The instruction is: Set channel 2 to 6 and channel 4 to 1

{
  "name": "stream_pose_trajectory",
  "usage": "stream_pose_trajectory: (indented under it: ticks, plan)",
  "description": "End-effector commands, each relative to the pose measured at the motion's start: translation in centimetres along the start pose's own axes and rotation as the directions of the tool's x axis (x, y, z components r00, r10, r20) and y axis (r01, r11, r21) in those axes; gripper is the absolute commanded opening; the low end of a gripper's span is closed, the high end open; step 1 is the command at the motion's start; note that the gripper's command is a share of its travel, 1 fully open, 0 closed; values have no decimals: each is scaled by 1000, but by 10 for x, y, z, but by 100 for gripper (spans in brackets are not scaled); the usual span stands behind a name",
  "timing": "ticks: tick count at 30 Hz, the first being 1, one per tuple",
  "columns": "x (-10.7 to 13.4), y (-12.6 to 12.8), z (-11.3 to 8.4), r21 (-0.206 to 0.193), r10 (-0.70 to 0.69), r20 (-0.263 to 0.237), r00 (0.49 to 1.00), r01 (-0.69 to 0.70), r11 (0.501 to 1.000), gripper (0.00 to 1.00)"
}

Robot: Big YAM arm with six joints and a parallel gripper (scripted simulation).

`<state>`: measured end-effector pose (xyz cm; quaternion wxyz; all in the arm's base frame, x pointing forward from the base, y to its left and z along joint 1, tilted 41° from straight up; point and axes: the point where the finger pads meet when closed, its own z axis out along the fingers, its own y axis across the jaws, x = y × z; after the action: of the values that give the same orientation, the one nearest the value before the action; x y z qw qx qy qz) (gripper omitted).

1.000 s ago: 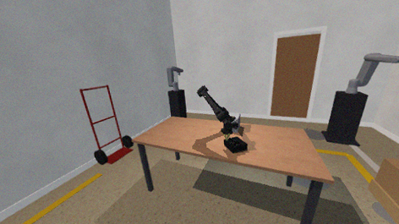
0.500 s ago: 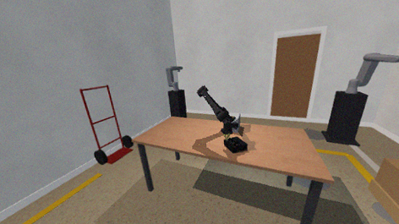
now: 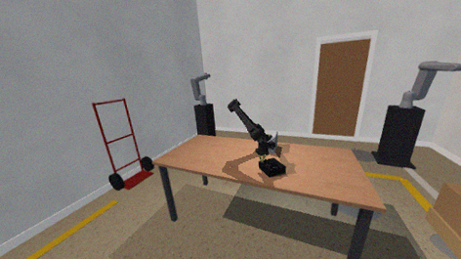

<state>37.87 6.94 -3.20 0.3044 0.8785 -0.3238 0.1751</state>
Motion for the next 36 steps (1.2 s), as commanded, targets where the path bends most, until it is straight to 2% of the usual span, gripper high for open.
stream_pose_trajectory:
  ticks: [1, 3, 14, 19, 23, 28, 32, 35, 36]
  plan:
    - [-6, -3, 4, -4, -14, -1, 1000, 14, 1000, 0]
    - [-6, -8, 0, 5, -8, -5, 1000, 8, 1000, 0]
    - [-16, -5, 0, 3, -17, -5, 1000, 17, 1000, 0]
    - [-9, -5, 4, 0, 9, 3, 1000, -9, 1000, 0]
    - [-20, -5, 0, 3, -16, -4, 1000, 16, 1000, 0]
    - [-19, -3, 4, -3, -2, 2, 1000, 2, 1000, 0]
    - [-25, -7, -1, 7, -13, -4, 1000, 13, 1000, 0]
    - [-25, -6, 0, 7, -13, -4, 1000, 13, 1000, 0]
    - [-18, -2, 7, -9, 12, 9, 1000, -12, 1000, 0]
